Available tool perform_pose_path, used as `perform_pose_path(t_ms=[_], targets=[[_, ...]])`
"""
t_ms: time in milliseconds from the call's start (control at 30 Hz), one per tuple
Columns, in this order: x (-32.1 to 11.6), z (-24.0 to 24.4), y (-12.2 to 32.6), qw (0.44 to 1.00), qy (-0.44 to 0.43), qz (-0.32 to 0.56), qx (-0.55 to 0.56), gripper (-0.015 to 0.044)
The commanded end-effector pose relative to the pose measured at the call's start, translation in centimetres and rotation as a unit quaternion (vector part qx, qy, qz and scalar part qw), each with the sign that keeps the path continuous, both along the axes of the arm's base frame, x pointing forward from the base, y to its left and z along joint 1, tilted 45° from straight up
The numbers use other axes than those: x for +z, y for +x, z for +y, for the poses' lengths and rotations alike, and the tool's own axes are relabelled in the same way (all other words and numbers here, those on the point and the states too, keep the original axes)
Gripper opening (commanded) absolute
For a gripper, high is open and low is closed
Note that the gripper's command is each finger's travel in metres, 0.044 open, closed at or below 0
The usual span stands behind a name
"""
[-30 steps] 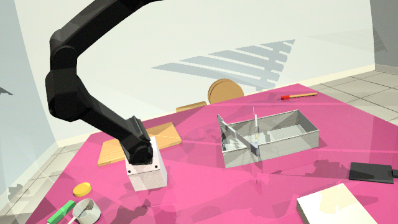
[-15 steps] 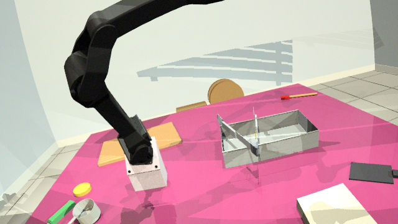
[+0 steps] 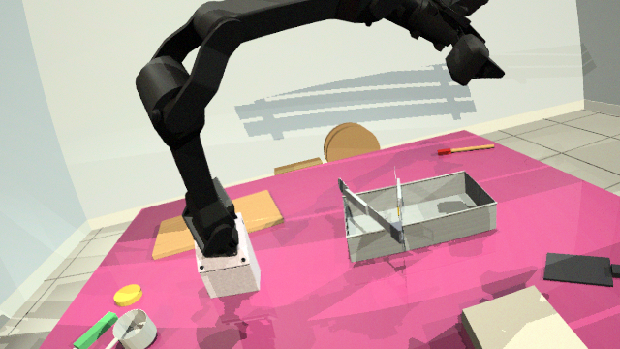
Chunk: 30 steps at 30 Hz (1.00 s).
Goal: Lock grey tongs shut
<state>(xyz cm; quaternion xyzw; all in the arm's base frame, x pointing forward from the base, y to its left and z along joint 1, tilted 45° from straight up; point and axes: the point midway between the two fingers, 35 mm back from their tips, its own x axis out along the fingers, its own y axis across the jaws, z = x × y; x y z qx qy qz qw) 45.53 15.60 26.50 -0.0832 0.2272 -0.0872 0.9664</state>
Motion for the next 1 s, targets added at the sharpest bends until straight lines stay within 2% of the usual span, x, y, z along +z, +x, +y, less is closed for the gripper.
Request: perform_pose_path(t_ms=[0,267,533,800,967], targets=[[-7.5,0.1,-1.7,0.987,0.100,0.076,-0.100,0.0440],[-14.9,-0.9,-5.1,0.938,0.186,0.128,-0.264,0.0440],[-20.4,-2.9,-9.8,0.857,0.222,0.120,-0.449,0.0440],[-23.5,-5.3,-14.8,0.761,0.211,0.038,-0.612,0.0440],[-23.5,-5.4,-15.0,0.758,0.210,0.035,-0.616,0.0440]])
